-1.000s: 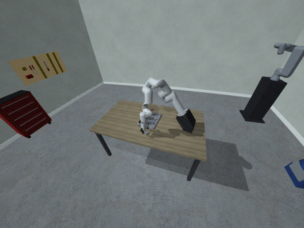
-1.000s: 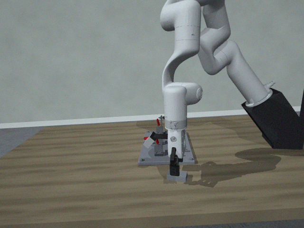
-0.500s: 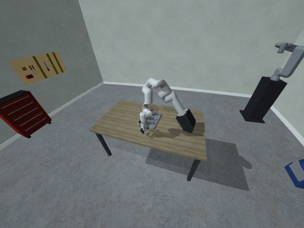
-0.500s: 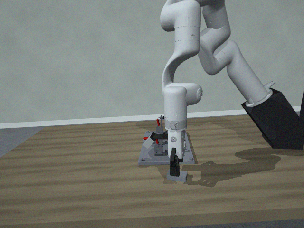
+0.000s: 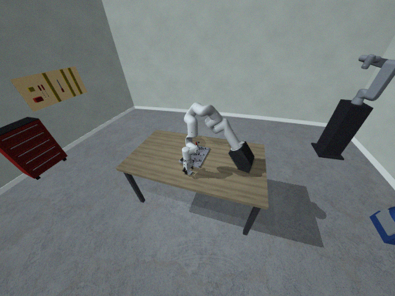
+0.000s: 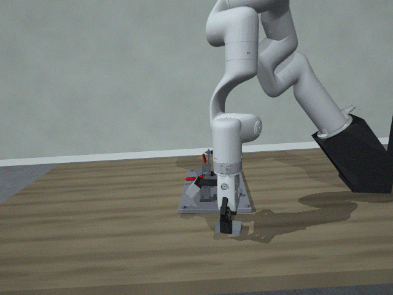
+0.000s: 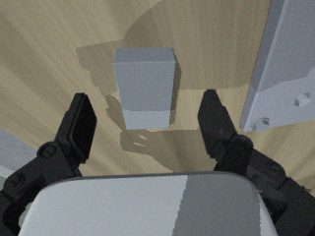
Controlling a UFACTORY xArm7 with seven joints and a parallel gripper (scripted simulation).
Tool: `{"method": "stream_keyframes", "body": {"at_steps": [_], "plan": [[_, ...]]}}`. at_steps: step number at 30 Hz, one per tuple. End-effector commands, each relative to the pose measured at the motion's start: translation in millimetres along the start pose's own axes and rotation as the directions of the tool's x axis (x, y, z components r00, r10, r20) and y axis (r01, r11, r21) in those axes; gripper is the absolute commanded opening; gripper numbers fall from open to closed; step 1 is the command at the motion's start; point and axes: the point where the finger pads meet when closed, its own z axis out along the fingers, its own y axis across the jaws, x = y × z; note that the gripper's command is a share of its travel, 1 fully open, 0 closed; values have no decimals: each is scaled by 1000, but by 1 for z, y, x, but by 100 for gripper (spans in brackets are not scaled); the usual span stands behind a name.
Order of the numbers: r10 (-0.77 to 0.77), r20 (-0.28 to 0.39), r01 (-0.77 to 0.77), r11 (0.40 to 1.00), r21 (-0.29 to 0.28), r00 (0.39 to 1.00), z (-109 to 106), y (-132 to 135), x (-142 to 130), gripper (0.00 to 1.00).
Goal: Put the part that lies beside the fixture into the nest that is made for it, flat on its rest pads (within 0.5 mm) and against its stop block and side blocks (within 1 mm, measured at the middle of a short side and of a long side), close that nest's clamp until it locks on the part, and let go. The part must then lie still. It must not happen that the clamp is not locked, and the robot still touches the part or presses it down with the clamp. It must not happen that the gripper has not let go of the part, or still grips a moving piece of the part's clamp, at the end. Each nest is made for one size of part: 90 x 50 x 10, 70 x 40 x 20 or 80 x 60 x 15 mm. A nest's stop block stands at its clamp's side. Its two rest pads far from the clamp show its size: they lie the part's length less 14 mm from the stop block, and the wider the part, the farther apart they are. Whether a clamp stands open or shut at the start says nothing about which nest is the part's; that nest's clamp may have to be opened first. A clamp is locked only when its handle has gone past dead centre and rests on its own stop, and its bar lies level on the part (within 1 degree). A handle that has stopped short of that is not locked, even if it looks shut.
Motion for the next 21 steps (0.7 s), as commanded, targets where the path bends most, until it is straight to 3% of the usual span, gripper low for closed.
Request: {"method": "stream_keyframes", "body": {"at_steps": [1, 21], "plan": [[0, 0, 0, 1000, 3, 1000, 7, -2, 0, 100], [0, 0, 0, 1000, 3, 1000, 10, -2, 0, 100]]}}
